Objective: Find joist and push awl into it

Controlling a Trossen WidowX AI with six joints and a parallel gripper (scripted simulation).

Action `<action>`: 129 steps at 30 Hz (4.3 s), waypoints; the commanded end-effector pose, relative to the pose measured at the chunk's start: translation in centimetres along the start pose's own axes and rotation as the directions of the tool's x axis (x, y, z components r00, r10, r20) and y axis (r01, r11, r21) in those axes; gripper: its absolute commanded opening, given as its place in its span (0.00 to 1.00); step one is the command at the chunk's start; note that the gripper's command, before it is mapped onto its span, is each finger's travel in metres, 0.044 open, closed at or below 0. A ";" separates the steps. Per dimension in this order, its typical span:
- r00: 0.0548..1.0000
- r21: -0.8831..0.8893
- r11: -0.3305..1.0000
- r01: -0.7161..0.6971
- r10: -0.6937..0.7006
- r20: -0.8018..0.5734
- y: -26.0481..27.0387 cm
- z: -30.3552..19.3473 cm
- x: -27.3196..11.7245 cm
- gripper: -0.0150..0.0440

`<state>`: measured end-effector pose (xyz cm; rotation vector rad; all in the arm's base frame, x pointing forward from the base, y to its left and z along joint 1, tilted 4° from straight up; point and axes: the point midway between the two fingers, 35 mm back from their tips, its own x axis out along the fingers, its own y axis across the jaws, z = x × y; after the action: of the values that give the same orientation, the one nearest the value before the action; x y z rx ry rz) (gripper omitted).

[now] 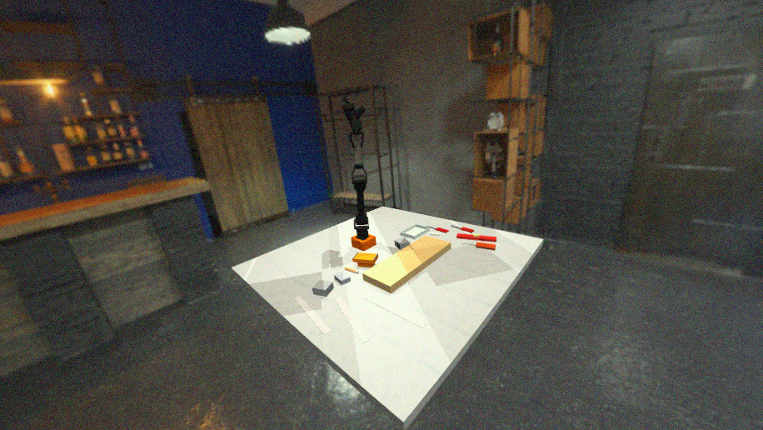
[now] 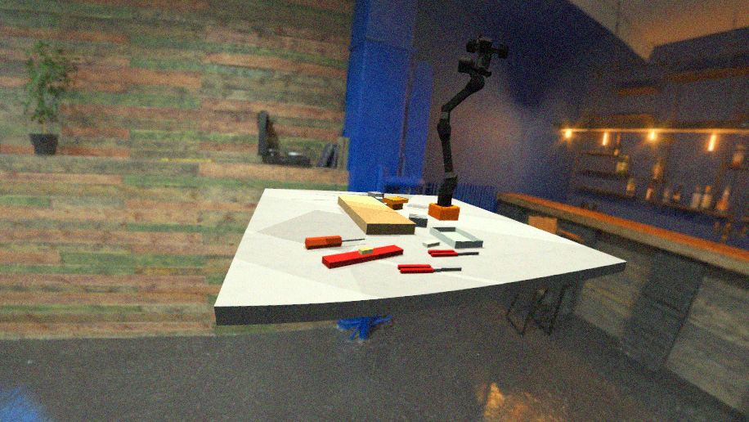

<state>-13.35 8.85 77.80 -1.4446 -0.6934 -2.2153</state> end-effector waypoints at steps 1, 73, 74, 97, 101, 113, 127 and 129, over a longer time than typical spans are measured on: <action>0.988 -0.184 0.972 0.147 -0.136 0.072 -3.3 2.7 -1.3 1.00; -0.866 0.319 -0.931 -0.177 0.302 0.400 29.5 14.5 -67.8 1.00; -0.879 0.328 -0.925 -0.191 0.310 0.363 30.1 13.1 -68.3 1.00; -0.929 0.387 -0.922 -0.014 -0.131 -0.346 26.8 -20.3 -73.4 1.00; -0.928 0.389 -0.921 -0.009 -0.138 -0.347 26.7 -20.5 -73.4 1.00; -0.928 0.390 -0.921 -0.008 -0.138 -0.347 26.1 -20.3 -73.3 1.00; -0.928 0.390 -0.921 -0.008 -0.138 -0.347 25.9 -20.8 -75.0 1.00; -0.928 0.390 -0.921 -0.008 -0.138 -0.347 25.9 -20.9 -75.3 1.00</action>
<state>15.43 -19.56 6.91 -0.2347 1.5301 0.1561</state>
